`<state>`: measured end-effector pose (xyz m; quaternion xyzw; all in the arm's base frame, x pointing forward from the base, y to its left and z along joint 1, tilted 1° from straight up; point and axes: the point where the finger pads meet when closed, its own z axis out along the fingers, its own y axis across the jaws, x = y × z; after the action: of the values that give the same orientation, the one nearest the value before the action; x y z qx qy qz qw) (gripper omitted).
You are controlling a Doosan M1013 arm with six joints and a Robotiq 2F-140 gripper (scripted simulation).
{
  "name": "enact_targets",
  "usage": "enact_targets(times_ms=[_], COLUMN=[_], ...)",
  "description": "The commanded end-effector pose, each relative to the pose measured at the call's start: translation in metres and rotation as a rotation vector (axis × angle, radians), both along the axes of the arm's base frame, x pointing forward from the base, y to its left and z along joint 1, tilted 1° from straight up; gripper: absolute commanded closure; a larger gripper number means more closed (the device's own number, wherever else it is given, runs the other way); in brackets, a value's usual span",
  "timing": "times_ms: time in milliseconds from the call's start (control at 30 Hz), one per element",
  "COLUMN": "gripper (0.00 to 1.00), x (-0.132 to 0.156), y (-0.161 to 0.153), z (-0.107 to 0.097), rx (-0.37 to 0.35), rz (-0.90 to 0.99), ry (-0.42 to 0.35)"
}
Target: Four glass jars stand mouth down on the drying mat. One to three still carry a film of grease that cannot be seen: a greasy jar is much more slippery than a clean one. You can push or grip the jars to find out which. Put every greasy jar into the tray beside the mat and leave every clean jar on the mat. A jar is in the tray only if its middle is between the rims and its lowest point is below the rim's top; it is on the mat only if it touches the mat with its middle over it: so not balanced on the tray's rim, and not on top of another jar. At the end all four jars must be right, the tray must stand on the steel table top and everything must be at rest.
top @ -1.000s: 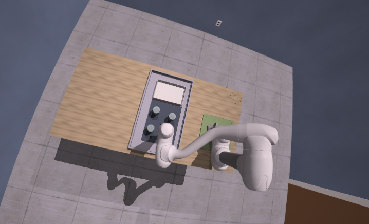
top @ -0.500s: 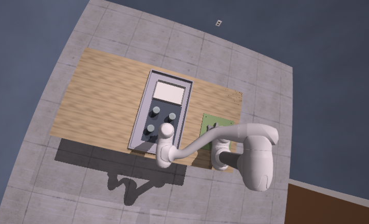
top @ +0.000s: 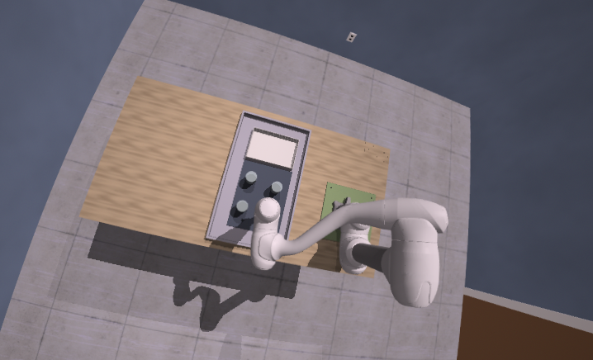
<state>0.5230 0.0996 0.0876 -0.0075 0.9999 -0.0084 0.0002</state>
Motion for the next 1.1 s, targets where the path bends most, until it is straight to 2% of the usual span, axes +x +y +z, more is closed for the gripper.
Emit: enact_targets(times_ms=[0, 1067], gripper=[1.00, 1.00], x=[-0.0043, -0.0080], y=[0.0012, 0.0012], z=[-0.0012, -0.0012], rx=[0.001, 0.001], rz=[-0.007, -0.007], ry=[0.000, 0.000])
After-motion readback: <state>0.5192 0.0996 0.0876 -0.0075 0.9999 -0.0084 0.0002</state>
